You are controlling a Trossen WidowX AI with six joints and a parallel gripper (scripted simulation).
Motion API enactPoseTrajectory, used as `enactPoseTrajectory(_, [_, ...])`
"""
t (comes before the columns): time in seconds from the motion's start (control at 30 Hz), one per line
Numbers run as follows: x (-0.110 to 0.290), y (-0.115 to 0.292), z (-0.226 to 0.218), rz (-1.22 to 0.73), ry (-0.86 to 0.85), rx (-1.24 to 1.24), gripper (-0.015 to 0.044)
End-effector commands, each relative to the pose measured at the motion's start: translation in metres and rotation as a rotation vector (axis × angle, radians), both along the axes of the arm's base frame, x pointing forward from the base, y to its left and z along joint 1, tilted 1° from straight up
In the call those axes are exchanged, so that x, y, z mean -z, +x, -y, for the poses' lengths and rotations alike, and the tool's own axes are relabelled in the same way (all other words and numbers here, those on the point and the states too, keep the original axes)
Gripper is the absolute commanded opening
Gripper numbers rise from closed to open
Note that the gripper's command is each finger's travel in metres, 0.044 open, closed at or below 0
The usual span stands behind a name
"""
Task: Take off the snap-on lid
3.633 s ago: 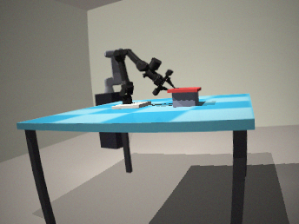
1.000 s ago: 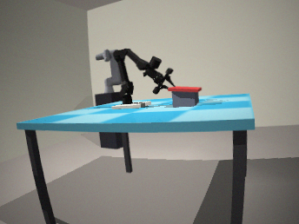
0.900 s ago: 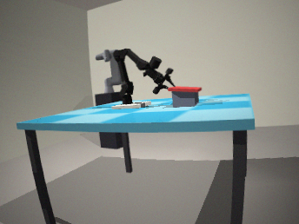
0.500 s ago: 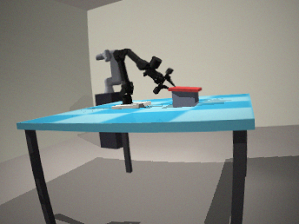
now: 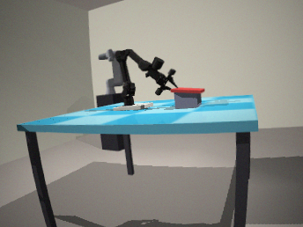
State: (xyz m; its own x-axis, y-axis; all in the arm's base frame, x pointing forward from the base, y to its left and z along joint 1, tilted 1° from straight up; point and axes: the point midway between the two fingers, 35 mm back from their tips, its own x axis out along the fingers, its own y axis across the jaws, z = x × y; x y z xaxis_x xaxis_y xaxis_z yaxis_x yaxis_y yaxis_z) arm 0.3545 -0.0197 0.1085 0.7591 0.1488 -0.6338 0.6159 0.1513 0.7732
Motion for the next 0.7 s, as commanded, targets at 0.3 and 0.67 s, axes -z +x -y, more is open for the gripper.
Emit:
enactPoseTrajectory(0.3, [-0.0002, 0.0016, -0.0005, 0.001, 0.001, 0.002, 0.0000])
enactPoseTrajectory(0.67, [-0.0033, 0.0014, -0.0005, -0.002, 0.002, 0.009, 0.0000])
